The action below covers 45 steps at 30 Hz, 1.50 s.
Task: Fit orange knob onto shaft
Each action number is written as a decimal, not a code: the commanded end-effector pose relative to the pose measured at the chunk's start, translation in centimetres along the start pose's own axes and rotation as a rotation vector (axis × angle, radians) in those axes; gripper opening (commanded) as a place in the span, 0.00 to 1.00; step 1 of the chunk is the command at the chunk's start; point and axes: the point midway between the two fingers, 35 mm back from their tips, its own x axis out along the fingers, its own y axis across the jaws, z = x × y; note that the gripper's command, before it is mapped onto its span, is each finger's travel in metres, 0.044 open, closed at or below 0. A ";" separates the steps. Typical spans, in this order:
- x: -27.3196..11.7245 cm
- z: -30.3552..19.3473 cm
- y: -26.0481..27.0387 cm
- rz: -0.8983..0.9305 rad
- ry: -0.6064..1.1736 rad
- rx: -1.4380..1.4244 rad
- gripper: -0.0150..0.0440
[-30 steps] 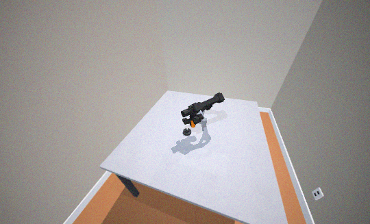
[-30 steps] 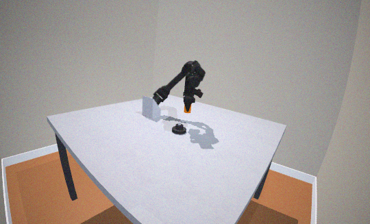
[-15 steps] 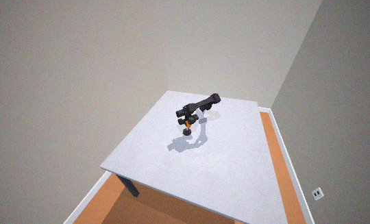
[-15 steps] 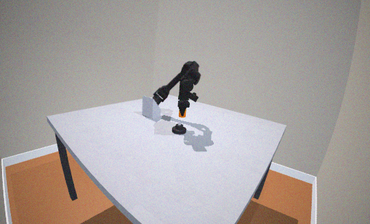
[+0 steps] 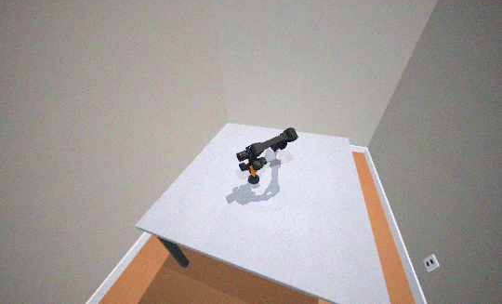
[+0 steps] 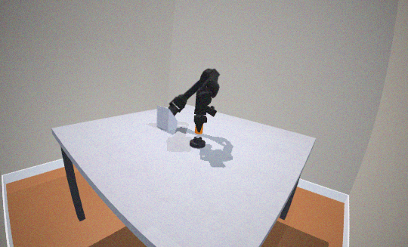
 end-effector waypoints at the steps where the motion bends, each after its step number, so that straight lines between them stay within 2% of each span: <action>1: 1.2 -0.2 0.2 0.008 -0.002 0.012 0.25; 40: 0.7 -0.1 0.2 0.008 -0.002 0.004 0.25; 45: 0.7 -0.1 0.1 0.007 -0.003 -0.121 0.25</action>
